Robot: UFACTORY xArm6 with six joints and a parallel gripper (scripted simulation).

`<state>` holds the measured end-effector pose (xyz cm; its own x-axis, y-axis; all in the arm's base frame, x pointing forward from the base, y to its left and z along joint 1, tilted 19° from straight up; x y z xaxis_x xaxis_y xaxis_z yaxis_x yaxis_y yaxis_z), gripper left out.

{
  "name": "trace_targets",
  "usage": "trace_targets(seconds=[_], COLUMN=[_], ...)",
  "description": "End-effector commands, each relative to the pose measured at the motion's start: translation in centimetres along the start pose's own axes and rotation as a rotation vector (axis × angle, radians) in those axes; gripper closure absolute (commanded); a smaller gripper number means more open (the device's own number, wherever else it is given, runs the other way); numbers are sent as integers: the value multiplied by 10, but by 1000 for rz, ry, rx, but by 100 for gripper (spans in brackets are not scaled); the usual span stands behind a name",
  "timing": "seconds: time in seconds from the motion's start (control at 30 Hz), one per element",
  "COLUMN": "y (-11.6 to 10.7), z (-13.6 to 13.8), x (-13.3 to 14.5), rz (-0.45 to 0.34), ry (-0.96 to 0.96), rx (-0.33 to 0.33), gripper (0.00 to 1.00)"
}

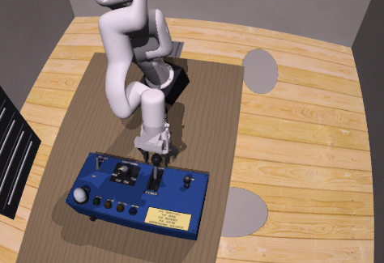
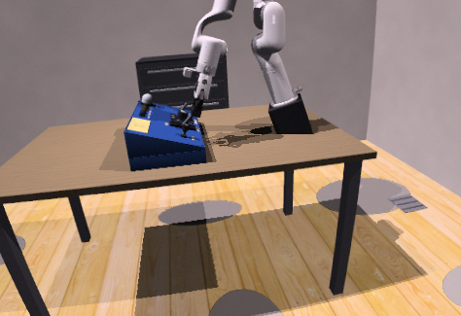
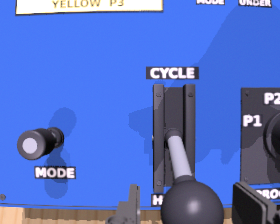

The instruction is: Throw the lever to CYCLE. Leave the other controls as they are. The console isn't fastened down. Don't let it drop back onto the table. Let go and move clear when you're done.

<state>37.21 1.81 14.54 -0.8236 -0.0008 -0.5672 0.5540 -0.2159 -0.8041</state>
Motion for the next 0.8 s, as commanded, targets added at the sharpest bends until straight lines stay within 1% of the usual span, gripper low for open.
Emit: trace_targets(seconds=[0.0, 0.77], y=[0, 4], z=[0, 0], x=[-1, -3], rz=[3, 3], ry=[0, 0], rx=[-1, -1], gripper=[24, 24])
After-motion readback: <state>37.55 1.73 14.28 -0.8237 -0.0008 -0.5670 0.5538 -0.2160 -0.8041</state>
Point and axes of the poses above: the point where the finger pads meet when closed, its own y axis out along the fingers, its own z axis across the jaws, x = y × z, the point moved 2 cm from there along -y, back along the fingers, and after that the axes turned 7 degrees about -y, right-handed, at the moved point
